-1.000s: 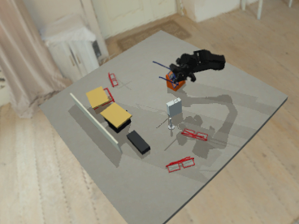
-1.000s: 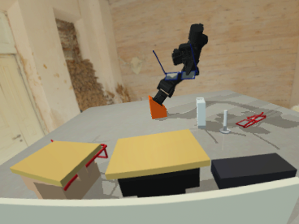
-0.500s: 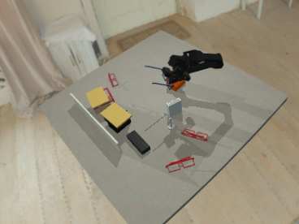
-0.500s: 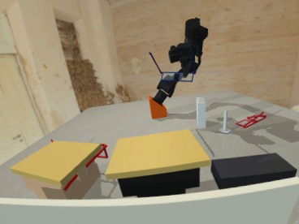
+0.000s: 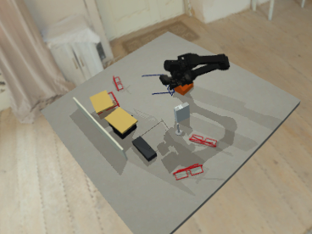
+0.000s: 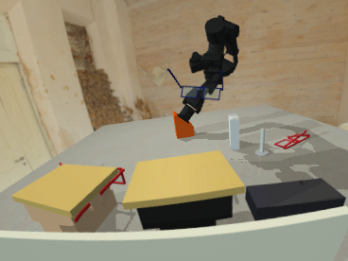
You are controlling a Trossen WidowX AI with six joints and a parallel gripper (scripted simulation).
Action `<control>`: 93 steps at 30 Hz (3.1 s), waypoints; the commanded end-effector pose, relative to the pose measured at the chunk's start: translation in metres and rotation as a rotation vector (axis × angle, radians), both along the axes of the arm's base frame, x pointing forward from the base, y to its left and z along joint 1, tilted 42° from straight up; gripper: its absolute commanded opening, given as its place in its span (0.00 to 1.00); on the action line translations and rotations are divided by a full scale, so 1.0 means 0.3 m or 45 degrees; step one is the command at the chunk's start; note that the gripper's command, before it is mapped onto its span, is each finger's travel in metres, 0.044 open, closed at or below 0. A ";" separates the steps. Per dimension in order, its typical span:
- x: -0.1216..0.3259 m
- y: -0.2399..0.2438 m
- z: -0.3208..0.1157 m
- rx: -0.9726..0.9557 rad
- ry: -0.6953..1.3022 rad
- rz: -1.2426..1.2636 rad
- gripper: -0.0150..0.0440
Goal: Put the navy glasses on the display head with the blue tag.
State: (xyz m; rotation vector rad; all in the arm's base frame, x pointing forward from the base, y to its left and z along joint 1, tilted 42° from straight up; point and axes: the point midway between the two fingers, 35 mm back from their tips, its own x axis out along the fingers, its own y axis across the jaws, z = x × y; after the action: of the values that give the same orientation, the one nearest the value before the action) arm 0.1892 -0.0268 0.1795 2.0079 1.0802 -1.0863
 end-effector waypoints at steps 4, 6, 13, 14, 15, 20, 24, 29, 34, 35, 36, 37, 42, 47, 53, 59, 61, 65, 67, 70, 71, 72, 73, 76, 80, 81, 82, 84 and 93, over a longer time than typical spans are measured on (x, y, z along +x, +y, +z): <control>0.053 -0.027 -0.038 0.024 0.017 0.112 0.25; 0.065 -0.034 -0.053 0.034 0.026 0.143 0.25; 0.103 -0.056 -0.112 0.073 0.054 0.247 0.25; 0.108 -0.059 -0.121 0.079 0.057 0.262 0.25; 0.113 -0.062 -0.130 0.085 0.060 0.277 0.25; 0.136 -0.076 -0.177 0.119 0.074 0.349 0.25; 0.153 -0.085 -0.217 0.148 0.082 0.406 0.25; 0.170 -0.096 -0.270 0.188 0.089 0.476 0.25; 0.184 -0.104 -0.325 0.230 0.092 0.544 0.25; 0.186 -0.105 -0.336 0.239 0.093 0.557 0.25; 0.188 -0.107 -0.348 0.248 0.093 0.570 0.25; 0.190 -0.108 -0.359 0.257 0.092 0.583 0.25; 0.197 -0.112 -0.414 0.301 0.090 0.643 0.25; 0.196 -0.104 -0.427 0.309 0.088 0.652 0.25; 0.199 -0.091 -0.446 0.311 0.084 0.651 0.25; 0.200 -0.083 -0.459 0.311 0.087 0.653 0.25; 0.201 -0.080 -0.464 0.311 0.087 0.653 0.25; 0.201 -0.075 -0.473 0.312 0.087 0.653 0.25; 0.201 -0.072 -0.478 0.312 0.087 0.653 0.25; 0.201 -0.068 -0.485 0.312 0.087 0.653 0.25; 0.201 -0.067 -0.487 0.312 0.087 0.653 0.25; 0.202 -0.065 -0.490 0.312 0.087 0.653 0.25; 0.202 -0.064 -0.492 0.312 0.087 0.653 0.25; 0.202 -0.060 -0.499 0.312 0.087 0.653 0.25; 0.202 -0.053 -0.508 0.312 0.087 0.653 0.25; 0.202 -0.052 -0.510 0.312 0.087 0.653 0.25; 0.202 -0.050 -0.512 0.312 0.086 0.653 0.25; 0.202 -0.047 -0.516 0.312 0.086 0.653 0.25; 0.202 -0.032 -0.535 0.312 0.086 0.653 0.25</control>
State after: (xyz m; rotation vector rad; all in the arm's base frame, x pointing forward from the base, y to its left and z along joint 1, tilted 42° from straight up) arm 0.2520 -0.0400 0.0222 1.7159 1.7072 -0.7765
